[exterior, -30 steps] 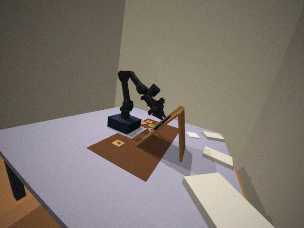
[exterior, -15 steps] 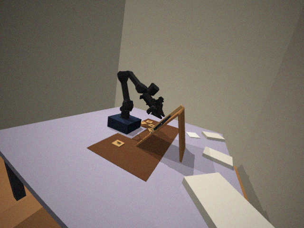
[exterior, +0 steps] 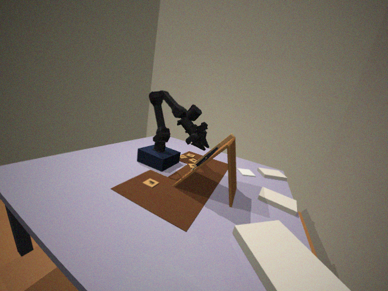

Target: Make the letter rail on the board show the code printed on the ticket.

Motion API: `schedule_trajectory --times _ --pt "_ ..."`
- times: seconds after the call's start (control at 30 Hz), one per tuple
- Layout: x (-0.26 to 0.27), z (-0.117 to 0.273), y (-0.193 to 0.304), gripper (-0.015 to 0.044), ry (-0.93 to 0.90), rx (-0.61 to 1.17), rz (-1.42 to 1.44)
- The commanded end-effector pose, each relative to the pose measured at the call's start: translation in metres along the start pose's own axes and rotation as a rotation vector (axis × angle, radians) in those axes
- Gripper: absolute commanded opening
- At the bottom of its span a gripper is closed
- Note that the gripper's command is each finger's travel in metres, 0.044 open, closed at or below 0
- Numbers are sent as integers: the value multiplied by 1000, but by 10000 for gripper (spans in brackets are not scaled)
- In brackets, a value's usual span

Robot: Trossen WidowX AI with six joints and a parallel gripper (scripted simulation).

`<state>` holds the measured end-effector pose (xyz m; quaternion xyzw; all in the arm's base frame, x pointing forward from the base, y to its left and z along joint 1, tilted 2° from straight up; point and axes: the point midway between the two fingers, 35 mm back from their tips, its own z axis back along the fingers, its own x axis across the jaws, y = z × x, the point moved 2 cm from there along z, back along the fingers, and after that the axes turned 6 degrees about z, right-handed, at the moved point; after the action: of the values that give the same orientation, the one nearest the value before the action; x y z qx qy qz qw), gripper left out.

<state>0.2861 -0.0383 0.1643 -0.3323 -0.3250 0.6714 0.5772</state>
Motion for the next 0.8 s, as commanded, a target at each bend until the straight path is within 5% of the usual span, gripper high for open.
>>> schedule_trajectory --times 0.0,0.77 --pt "0 3 0 295 -3 -3 5" --pt "2 12 -2 295 -3 -3 4"
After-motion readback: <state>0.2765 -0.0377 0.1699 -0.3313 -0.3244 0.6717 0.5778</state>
